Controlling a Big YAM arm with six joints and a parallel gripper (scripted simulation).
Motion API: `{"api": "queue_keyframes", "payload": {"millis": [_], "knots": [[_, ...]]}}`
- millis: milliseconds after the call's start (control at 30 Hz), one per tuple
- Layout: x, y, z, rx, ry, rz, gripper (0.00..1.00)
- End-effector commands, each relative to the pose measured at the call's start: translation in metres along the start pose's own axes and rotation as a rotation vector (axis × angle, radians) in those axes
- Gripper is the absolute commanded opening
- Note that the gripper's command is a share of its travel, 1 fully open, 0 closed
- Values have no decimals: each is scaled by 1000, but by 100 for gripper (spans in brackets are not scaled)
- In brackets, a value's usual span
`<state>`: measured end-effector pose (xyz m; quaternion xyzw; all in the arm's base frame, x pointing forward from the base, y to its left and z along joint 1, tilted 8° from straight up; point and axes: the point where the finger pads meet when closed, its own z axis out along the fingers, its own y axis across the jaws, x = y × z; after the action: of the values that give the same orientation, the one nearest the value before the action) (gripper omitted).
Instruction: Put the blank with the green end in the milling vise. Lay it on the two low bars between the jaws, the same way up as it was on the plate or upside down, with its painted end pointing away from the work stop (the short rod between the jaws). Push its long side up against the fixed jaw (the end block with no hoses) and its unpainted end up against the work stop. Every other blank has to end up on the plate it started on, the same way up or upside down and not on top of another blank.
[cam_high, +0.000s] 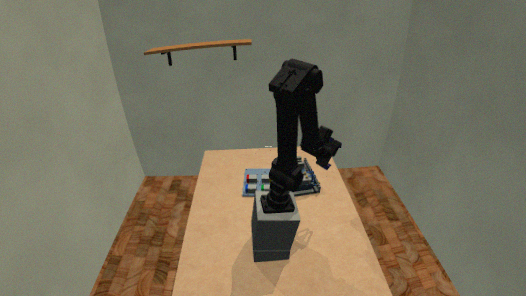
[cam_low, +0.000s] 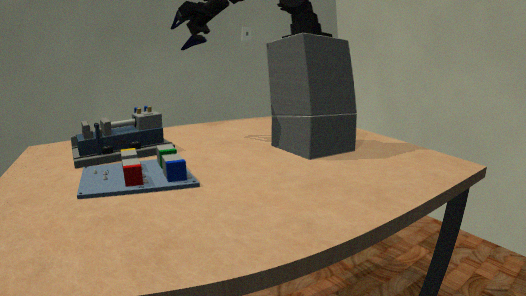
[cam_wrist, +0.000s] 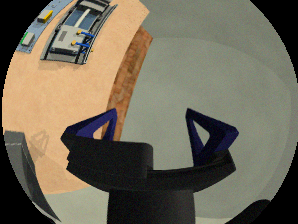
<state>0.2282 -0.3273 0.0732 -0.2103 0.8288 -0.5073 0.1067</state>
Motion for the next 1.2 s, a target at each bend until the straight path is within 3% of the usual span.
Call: {"api": "queue_keyframes", "payload": {"millis": [0, 533, 567, 667, 800, 933, 967, 1033, 1100, 1167], "knots": [[0, -3, 0, 7, -1, 1, 100], [0, -3, 0, 7, -1, 1, 100], [-3, -13, 3, 25, -4, 5, 100], [-16, -14, 10, -1, -28, 1, 100], [-59, -7, 19, -99, -105, -50, 100], [-142, 13, 18, -286, -232, -167, 100], [-142, 13, 18, -286, -232, -167, 100], [-191, 28, 6, -400, -297, -254, 100], [-191, 28, 6, -400, -297, -254, 100], [-239, 46, -16, -516, -353, -355, 100]]}}
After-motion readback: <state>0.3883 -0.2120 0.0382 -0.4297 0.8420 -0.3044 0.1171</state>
